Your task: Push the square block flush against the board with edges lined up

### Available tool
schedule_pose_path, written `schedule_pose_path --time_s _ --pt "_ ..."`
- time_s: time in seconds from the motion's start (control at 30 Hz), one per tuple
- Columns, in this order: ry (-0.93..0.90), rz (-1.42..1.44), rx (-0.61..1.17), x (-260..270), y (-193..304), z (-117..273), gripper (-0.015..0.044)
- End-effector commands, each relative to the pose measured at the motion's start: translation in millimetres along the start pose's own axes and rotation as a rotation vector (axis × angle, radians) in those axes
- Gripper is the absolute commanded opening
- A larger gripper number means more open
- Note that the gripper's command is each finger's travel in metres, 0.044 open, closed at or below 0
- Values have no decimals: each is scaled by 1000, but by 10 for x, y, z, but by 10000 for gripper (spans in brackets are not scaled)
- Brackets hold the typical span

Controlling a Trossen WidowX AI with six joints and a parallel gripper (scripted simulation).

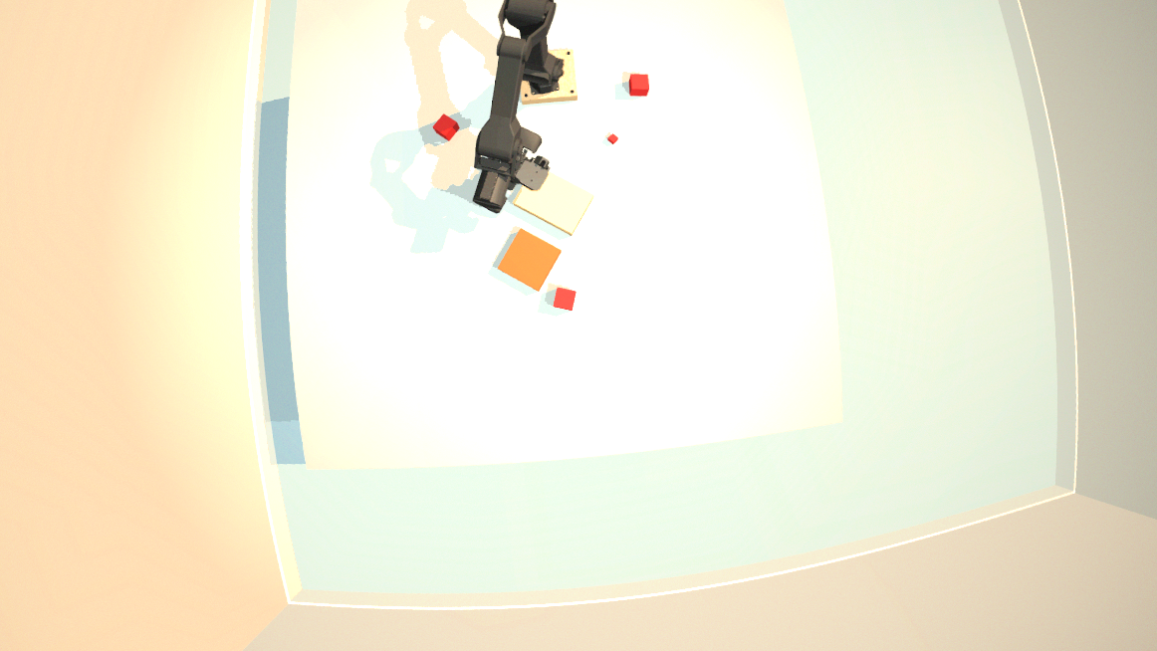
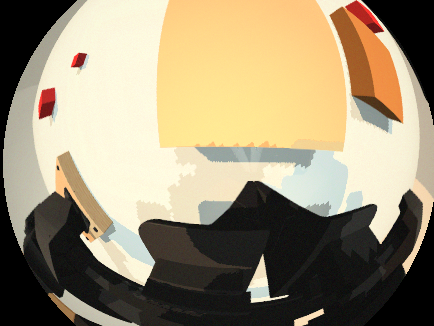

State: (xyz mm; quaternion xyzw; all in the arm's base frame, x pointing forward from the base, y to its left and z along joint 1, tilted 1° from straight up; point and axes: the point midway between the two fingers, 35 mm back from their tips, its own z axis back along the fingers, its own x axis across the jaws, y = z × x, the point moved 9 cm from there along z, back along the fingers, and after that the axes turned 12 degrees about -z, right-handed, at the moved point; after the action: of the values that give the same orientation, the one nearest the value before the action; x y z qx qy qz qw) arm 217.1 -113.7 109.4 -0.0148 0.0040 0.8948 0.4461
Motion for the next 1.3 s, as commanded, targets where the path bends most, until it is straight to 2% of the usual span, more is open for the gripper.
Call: schedule_pose_path --time_s 0.0,0.33,0.4,0.5,0.7,1.27 --pt "1 2 -6 -4 58 2 0" --pt "2 2 -5 -29 218 1 0" --pt "0 0 0 -42 175 118 0" --pt "2 2 -5 -31 187 522 0" --pt "15 -3 -6 -42 178 534 0" --pt "4 -572 -13 255 -282 544 0"
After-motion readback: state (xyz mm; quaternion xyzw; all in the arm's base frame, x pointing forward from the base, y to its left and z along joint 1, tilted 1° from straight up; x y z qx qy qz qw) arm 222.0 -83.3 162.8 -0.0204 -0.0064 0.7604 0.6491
